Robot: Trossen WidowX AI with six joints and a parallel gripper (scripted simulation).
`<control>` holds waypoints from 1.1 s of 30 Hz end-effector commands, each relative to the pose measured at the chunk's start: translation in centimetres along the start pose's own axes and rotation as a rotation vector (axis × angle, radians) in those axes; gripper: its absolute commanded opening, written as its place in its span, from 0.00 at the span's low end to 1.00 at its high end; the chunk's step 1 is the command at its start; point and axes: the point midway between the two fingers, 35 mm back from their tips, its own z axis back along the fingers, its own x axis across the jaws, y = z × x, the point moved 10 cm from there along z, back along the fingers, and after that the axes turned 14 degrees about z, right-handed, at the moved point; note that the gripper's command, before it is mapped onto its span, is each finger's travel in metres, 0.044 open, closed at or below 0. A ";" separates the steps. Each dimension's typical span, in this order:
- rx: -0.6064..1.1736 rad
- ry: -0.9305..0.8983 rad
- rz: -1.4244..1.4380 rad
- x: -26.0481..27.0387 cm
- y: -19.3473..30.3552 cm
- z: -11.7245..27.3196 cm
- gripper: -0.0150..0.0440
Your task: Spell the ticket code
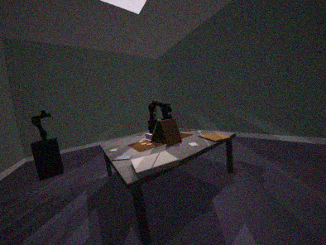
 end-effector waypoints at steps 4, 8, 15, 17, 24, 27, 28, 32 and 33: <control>0.002 0.003 -0.002 -0.1 -0.3 -0.3 0.25; 0.001 0.003 -0.002 -0.1 -0.3 -0.4 0.25; 0.002 0.003 -0.002 -0.2 -0.2 -0.2 0.25; 0.002 0.003 -0.002 -0.3 -0.1 -0.2 0.25; 0.002 0.004 -0.002 -0.5 -0.1 -0.2 0.25; 0.002 0.004 -0.002 -0.6 0.0 -0.2 0.25; 0.002 0.004 -0.002 -0.6 0.0 -0.2 0.25; 0.002 0.004 -0.002 -0.8 0.0 -0.2 0.25; 0.002 0.004 -0.002 -0.8 0.0 -0.2 0.25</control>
